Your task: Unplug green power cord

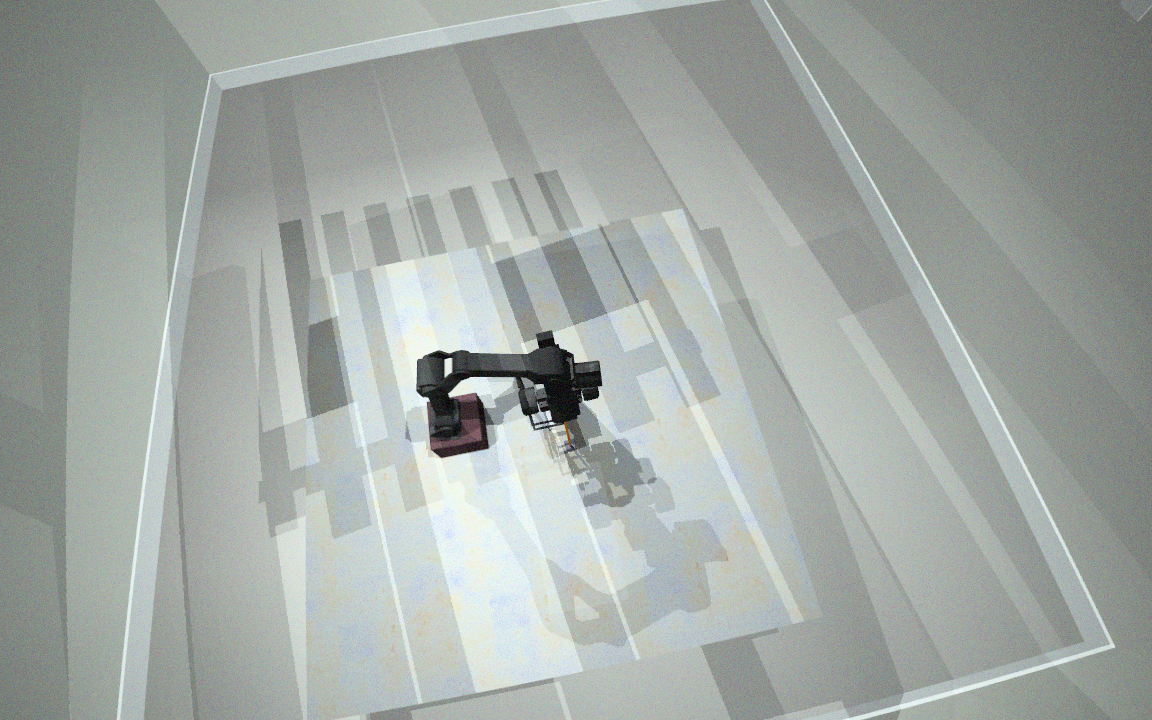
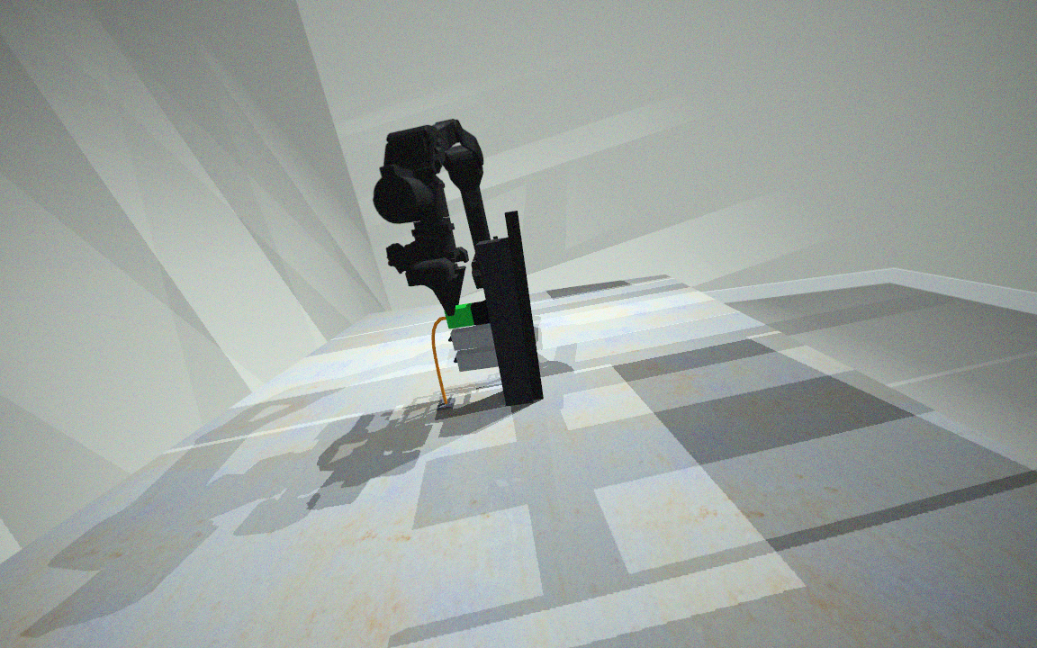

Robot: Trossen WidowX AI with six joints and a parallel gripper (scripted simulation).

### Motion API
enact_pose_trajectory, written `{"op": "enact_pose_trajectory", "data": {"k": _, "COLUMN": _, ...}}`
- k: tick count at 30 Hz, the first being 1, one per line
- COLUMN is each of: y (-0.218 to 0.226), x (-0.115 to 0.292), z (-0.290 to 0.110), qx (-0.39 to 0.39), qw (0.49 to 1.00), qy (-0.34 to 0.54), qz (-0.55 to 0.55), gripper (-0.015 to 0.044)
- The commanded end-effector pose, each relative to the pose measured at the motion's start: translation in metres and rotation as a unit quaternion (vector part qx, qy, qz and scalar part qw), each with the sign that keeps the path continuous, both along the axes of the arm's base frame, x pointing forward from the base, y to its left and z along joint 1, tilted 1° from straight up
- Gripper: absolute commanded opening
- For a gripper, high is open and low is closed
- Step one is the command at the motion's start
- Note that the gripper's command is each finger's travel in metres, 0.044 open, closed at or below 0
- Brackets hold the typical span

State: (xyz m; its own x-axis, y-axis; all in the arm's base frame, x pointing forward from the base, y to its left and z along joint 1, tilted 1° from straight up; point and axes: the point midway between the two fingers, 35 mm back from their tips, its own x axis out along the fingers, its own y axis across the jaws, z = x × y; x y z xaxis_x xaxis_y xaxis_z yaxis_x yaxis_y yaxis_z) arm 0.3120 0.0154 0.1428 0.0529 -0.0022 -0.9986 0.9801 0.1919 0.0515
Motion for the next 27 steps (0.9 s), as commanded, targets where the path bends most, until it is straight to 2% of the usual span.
{"op": "enact_pose_trajectory", "data": {"k": 1, "y": 0.000, "x": -0.001, "z": -0.004, "qx": 0.001, "qw": 1.000, "qy": 0.002, "qz": -0.002, "gripper": 0.0160}}
{"op": "enact_pose_trajectory", "data": {"k": 3, "y": 0.000, "x": -0.001, "z": -0.004, "qx": 0.001, "qw": 1.000, "qy": 0.002, "qz": -0.002, "gripper": 0.0160}}
{"op": "enact_pose_trajectory", "data": {"k": 7, "y": 0.000, "x": 0.000, "z": -0.001, "qx": 0.000, "qw": 1.000, "qy": 0.000, "qz": 0.000, "gripper": 0.0055}}
{"op": "enact_pose_trajectory", "data": {"k": 15, "y": 0.000, "x": 0.000, "z": -0.001, "qx": 0.000, "qw": 1.000, "qy": 0.000, "qz": 0.000, "gripper": 0.0002}}
{"op": "enact_pose_trajectory", "data": {"k": 27, "y": -0.014, "x": 0.004, "z": -0.001, "qx": 0.000, "qw": 1.000, "qy": 0.000, "qz": 0.000, "gripper": 0.0000}}
